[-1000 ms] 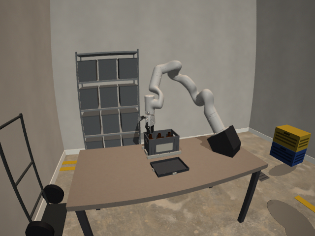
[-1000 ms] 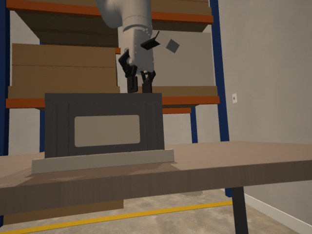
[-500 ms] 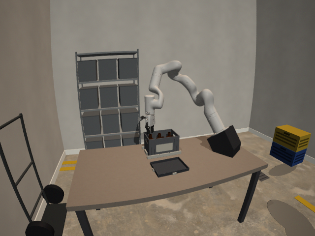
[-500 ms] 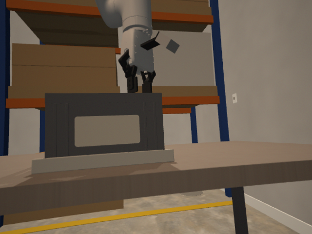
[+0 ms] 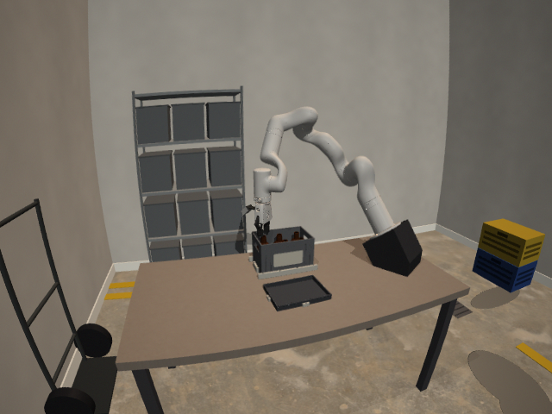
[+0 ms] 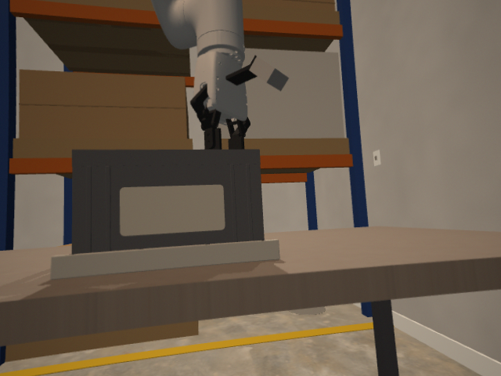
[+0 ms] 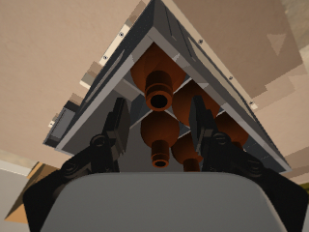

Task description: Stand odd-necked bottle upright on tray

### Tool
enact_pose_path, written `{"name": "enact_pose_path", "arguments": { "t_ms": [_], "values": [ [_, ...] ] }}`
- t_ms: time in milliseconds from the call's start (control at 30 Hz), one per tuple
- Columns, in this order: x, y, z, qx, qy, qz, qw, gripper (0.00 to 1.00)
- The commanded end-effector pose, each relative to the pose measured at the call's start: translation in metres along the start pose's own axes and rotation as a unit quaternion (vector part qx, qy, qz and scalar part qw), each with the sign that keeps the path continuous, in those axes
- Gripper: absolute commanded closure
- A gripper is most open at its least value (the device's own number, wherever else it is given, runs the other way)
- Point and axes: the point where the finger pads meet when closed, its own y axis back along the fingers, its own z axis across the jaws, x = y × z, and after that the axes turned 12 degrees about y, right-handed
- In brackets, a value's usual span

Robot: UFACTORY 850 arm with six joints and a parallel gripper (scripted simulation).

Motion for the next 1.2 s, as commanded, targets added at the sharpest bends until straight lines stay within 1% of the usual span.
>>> {"name": "enact_pose_path", "arguments": {
  "t_ms": [0, 600, 1167],
  "values": [
    [0.001, -0.004, 0.0, 0.0, 0.0, 0.001, 1.0, 0.35],
    [0.001, -0.023, 0.0, 0.0, 0.0, 0.001, 1.0, 0.35],
    [0.001, -0.032, 0.0, 0.0, 0.0, 0.001, 1.0, 0.35]
  ]
}}
